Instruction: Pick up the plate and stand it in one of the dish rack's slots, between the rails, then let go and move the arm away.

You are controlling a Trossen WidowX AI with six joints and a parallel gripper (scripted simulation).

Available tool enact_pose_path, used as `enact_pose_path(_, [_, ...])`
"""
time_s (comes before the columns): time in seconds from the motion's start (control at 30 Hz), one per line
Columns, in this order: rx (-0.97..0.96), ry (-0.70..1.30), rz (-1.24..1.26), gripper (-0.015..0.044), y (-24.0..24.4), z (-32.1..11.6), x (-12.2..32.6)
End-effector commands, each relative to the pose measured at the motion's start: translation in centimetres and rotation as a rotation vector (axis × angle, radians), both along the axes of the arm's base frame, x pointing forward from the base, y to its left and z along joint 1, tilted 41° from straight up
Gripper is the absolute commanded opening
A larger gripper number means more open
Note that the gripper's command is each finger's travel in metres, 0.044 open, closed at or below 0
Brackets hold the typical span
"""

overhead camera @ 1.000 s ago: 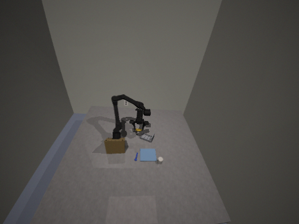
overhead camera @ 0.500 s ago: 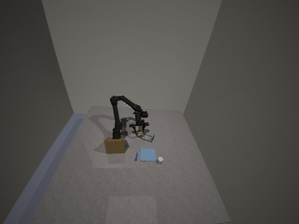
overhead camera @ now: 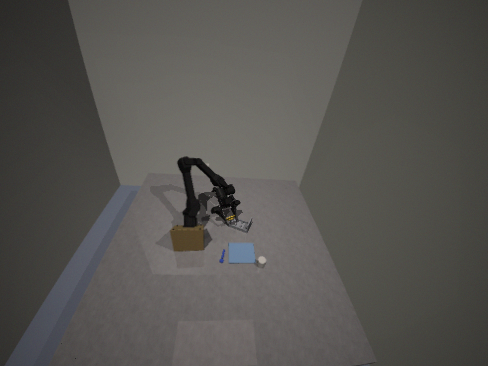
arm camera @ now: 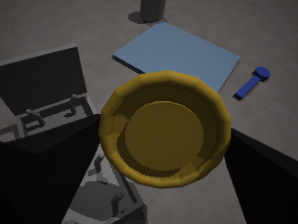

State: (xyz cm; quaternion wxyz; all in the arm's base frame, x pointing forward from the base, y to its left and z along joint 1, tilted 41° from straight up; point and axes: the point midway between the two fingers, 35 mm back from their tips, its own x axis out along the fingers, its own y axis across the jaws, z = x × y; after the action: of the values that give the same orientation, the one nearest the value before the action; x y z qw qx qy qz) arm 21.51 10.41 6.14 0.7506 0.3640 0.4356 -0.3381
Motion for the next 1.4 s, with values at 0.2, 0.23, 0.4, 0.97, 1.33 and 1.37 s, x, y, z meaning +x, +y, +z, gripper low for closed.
enact_pose_path(0.2, [-0.092, -0.187, 0.089, 0.0, 0.9, 0.0, 0.1])
enact_pose_path(0.23, [-0.099, -0.207, 0.097, 0.0, 1.0, 0.0, 0.1])
enact_pose_path(0.4, [-0.129, -0.312, 0.135, 0.0, 1.7, 0.3, 0.0])
enact_pose_path(0.97, [-0.168, -0.674, 0.224, 0.0, 3.5, 2.2, -1.5])
enact_pose_path(1.33, [-0.167, -0.705, 0.229, 0.0, 3.7, 2.4, -1.7])
enact_pose_path(1.37, [-0.167, -0.705, 0.229, 0.0, 3.7, 2.3, -1.6])
